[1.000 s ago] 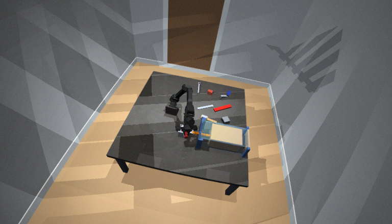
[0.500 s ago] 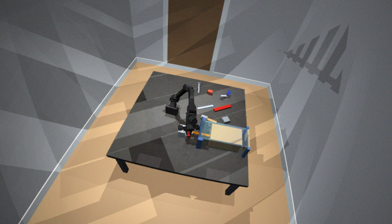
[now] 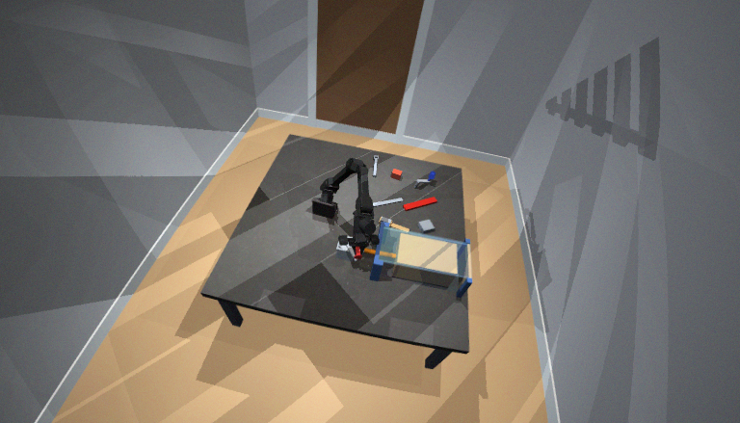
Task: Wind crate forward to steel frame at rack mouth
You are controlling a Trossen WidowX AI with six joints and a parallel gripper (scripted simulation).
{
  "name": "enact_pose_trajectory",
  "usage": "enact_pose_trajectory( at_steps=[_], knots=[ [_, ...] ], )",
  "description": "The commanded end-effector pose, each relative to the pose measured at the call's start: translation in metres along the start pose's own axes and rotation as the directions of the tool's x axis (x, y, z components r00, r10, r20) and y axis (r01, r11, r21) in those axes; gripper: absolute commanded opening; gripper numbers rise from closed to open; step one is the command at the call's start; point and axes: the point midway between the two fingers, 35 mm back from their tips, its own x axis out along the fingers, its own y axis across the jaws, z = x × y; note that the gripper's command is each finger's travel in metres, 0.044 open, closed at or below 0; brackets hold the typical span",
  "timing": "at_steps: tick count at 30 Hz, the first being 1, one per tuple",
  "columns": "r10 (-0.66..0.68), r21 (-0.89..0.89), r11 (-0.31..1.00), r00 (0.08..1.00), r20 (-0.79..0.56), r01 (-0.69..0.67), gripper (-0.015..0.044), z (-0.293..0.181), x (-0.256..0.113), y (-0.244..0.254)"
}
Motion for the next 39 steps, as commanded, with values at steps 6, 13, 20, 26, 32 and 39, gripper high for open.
enact_pose_trajectory(
  at_steps=[6, 13, 20, 26, 32, 39],
  knots=[
    [0.037, -0.019, 0.999, 0.997, -0.068, -0.038, 0.0, -0.028, 0.004, 0.029],
    [0.037, -0.019, 0.999, 0.997, -0.069, -0.038, 0.0, -0.031, 0.002, 0.034],
    [0.037, -0.019, 0.999, 0.997, -0.069, -0.039, 0.0, -0.036, -0.001, 0.039],
    [0.038, -0.019, 0.999, 0.997, -0.07, -0.039, 0.0, -0.041, -0.003, 0.043],
    [0.038, -0.019, 0.999, 0.997, -0.07, -0.039, 0.0, -0.046, -0.006, 0.047],
    [0.038, -0.019, 0.999, 0.997, -0.071, -0.039, 0.0, -0.052, -0.009, 0.05]
  ],
)
